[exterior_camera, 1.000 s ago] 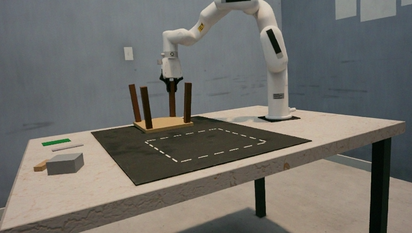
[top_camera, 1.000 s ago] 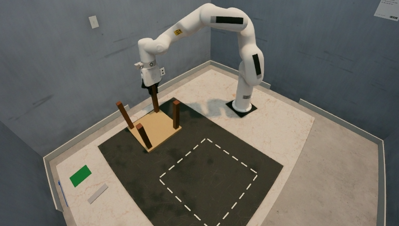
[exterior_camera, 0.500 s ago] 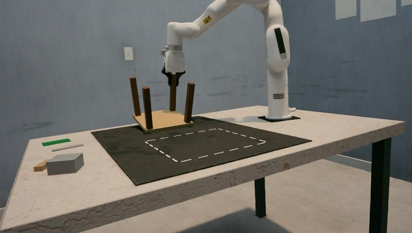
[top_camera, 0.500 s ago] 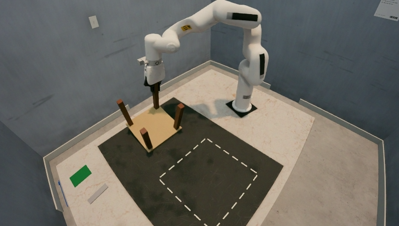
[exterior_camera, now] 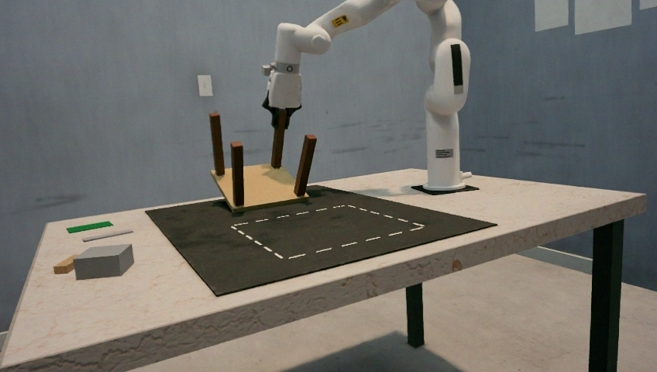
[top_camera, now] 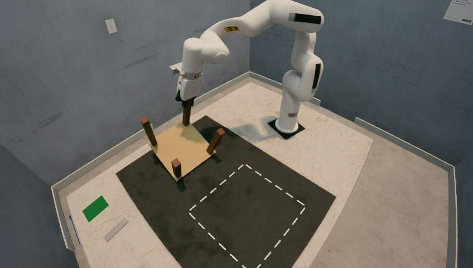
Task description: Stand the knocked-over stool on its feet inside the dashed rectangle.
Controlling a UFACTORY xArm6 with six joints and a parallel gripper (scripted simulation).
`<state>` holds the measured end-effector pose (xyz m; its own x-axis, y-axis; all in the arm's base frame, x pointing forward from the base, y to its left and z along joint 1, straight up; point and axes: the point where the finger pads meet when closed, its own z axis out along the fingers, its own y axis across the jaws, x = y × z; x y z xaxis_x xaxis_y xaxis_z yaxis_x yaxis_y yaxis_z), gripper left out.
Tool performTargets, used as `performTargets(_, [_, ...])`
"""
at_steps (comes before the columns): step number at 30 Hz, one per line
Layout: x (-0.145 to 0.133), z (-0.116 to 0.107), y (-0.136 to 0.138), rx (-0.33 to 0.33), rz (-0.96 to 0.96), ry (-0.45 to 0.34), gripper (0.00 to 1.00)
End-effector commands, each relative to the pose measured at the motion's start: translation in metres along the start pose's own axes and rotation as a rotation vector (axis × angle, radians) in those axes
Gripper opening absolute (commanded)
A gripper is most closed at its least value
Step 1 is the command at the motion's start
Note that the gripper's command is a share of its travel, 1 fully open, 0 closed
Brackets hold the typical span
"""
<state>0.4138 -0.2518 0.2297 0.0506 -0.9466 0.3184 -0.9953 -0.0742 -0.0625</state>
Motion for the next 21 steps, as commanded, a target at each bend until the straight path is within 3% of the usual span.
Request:
performTargets(1, [-0.0066, -0.0101, -0.0014, 0.000, 0.000, 0.050, 0.28])
performTargets(21, [-0.0105, -0.0141, -0.0017, 0.000, -0.001, 0.071, 0.28])
